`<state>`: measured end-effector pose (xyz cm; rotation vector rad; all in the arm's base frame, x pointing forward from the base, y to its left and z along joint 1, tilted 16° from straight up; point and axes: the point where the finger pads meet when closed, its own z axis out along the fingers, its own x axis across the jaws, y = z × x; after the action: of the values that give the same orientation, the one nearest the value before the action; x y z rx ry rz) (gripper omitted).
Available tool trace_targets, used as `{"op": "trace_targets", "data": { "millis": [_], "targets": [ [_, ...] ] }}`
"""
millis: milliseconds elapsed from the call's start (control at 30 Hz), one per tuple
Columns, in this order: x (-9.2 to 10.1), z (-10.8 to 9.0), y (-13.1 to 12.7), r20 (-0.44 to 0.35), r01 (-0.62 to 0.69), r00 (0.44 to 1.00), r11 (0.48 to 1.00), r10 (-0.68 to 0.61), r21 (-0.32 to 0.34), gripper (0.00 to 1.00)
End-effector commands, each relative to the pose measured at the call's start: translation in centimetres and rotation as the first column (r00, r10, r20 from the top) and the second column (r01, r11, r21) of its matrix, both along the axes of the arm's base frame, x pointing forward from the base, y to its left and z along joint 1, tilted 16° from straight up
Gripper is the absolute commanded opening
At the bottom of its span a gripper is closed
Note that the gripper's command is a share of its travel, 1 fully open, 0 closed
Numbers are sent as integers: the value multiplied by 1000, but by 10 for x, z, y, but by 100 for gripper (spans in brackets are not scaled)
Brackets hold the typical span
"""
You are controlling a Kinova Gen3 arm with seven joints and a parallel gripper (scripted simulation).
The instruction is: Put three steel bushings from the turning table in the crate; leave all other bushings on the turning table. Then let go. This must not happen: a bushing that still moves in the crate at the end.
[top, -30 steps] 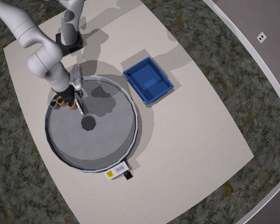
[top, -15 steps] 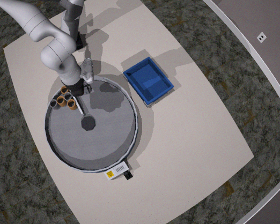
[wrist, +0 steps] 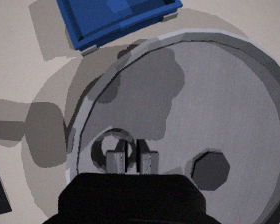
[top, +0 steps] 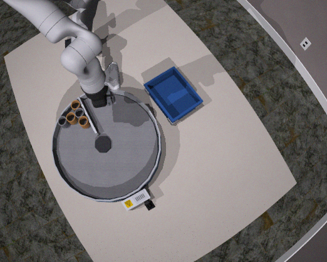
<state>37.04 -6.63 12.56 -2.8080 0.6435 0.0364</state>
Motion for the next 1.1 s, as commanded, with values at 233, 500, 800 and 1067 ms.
{"op": "trace_targets", "data": {
  "millis": [233, 500, 800, 1067],
  "targets": [
    [4, 9, 27, 7, -7, 1000, 1000, 7, -2, 0],
    [6, 19, 64, 4, -13, 1000, 1000, 13, -5, 0],
    [7, 22, 74, 4, -14, 1000, 1000, 14, -5, 0],
    [9, 31, 110, 2, -20, 1000, 1000, 20, -8, 0]
  ]
}}
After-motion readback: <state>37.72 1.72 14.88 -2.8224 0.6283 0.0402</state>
